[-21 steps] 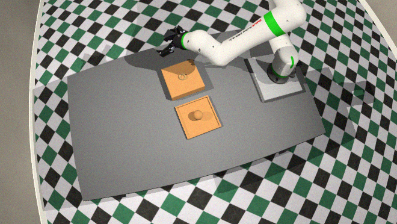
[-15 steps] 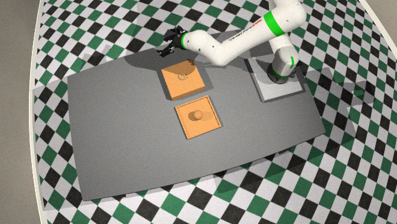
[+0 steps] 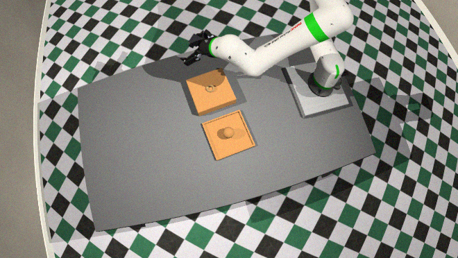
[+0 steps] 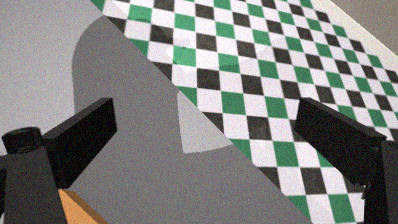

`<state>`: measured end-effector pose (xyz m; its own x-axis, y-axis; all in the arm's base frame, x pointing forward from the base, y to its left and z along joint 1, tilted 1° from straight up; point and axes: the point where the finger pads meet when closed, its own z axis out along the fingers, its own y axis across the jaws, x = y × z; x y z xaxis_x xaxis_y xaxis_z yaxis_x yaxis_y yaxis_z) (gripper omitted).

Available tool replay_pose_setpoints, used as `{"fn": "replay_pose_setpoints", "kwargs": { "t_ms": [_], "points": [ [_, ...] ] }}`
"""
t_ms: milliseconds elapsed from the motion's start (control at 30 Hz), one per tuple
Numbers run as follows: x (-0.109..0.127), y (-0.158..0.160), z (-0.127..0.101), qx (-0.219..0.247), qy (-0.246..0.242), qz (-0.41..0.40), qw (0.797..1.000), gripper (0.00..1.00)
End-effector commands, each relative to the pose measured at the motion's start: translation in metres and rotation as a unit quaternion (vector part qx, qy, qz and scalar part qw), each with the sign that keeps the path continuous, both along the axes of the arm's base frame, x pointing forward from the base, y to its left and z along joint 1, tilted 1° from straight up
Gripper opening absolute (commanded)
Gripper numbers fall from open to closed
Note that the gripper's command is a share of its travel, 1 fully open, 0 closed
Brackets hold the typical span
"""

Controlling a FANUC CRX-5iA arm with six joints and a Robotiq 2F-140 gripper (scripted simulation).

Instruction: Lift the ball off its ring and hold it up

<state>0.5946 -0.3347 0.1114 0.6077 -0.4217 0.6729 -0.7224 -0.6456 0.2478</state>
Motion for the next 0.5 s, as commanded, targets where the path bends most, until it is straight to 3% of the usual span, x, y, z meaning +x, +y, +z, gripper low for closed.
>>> {"fn": "replay_pose_setpoints", "kwargs": {
  "t_ms": [0,300,400,433,467],
  "points": [
    [0.004,0.008,0.007,0.016,-0.017,-0.03,0.999,1.0],
    [0.008,0.081,0.008,0.123,-0.068,-0.165,0.976,1.0],
    [0.008,0.084,0.007,0.127,-0.069,-0.169,0.975,1.0],
    [0.007,0.116,0.002,0.16,-0.071,-0.201,0.964,1.0],
    [0.006,0.124,0.001,0.169,-0.071,-0.208,0.961,1.0]
  ]
}}
